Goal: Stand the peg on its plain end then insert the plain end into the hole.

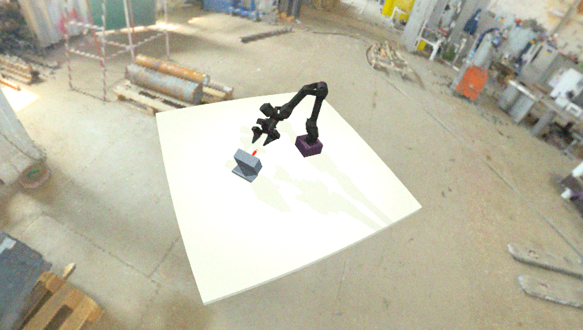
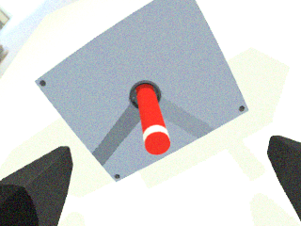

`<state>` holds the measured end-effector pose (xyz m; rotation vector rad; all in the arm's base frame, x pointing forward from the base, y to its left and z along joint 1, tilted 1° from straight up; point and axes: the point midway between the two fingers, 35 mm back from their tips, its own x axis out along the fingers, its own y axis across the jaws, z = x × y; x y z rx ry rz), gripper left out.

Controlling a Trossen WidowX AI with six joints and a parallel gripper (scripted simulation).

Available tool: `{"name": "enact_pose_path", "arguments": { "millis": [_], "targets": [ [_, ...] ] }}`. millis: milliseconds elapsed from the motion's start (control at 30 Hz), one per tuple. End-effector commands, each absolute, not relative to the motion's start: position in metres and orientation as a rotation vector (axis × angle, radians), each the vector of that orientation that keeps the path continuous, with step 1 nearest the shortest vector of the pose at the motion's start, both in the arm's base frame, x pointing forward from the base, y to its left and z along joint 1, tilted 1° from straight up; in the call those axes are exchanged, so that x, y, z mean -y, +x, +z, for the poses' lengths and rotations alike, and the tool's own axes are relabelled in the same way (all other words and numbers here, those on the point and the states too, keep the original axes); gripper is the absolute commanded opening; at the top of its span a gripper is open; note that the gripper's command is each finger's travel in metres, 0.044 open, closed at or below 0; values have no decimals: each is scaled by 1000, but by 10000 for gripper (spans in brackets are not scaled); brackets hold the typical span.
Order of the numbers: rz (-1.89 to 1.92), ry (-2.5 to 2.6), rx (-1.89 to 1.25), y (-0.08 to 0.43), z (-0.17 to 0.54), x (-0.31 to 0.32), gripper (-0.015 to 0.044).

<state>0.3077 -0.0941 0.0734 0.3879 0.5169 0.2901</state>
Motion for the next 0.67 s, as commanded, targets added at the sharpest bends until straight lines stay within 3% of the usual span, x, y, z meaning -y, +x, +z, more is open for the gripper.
{"name": "enact_pose_path", "arguments": {
  "millis": [0, 633],
  "targets": [
    [293, 387, -514, 303, 76, 96, 440],
    [291, 390, -506, 285, 83, 105, 440]
  ]
}}
